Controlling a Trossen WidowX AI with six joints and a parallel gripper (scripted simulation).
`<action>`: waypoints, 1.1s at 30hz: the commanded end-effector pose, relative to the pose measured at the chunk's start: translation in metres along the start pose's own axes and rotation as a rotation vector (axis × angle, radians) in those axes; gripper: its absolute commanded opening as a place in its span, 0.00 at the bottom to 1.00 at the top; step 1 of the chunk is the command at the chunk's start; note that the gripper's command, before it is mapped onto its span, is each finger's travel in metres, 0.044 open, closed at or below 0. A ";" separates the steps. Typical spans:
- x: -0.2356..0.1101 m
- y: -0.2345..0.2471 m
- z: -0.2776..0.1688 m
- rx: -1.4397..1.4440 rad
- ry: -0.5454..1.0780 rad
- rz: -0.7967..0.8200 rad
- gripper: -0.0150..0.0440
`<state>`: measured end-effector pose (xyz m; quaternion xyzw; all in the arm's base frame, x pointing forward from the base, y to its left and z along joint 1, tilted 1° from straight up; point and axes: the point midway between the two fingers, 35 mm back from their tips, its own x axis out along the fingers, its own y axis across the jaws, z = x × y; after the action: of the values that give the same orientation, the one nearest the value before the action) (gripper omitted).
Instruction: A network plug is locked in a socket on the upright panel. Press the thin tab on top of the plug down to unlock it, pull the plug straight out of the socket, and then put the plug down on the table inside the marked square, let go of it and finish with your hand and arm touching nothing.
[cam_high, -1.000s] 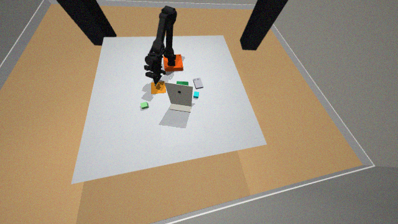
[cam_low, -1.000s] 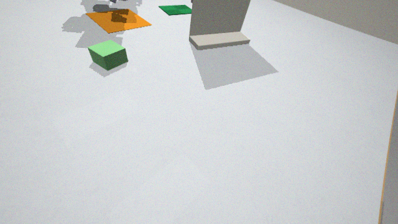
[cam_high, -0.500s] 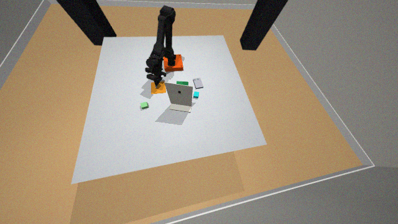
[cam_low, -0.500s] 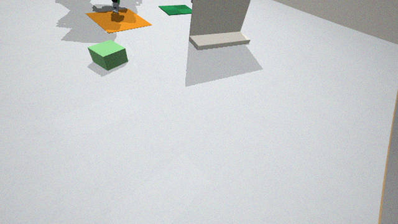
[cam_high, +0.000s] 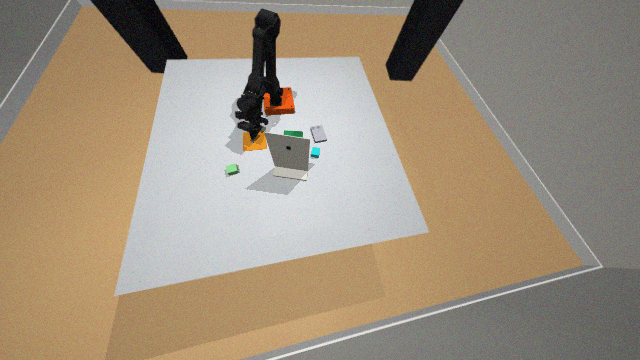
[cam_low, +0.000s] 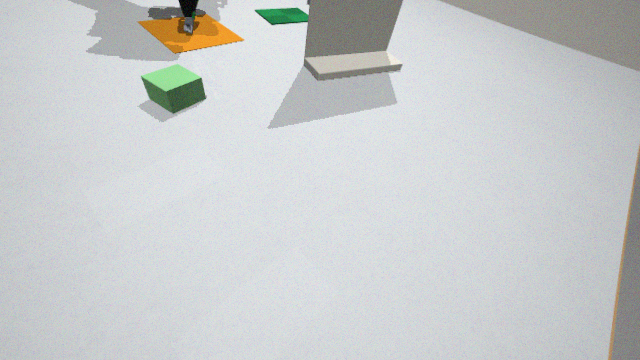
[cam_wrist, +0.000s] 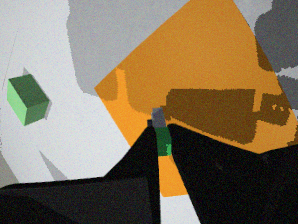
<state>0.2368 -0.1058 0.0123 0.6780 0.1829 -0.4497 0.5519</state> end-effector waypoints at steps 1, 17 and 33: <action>0.001 -0.003 -0.001 0.000 0.006 -0.004 0.25; 0.003 -0.001 0.002 0.005 0.000 -0.002 0.30; -0.001 -0.001 0.001 0.004 0.000 -0.002 0.52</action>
<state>0.2357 -0.1068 0.0101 0.6788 0.1837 -0.4510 0.5497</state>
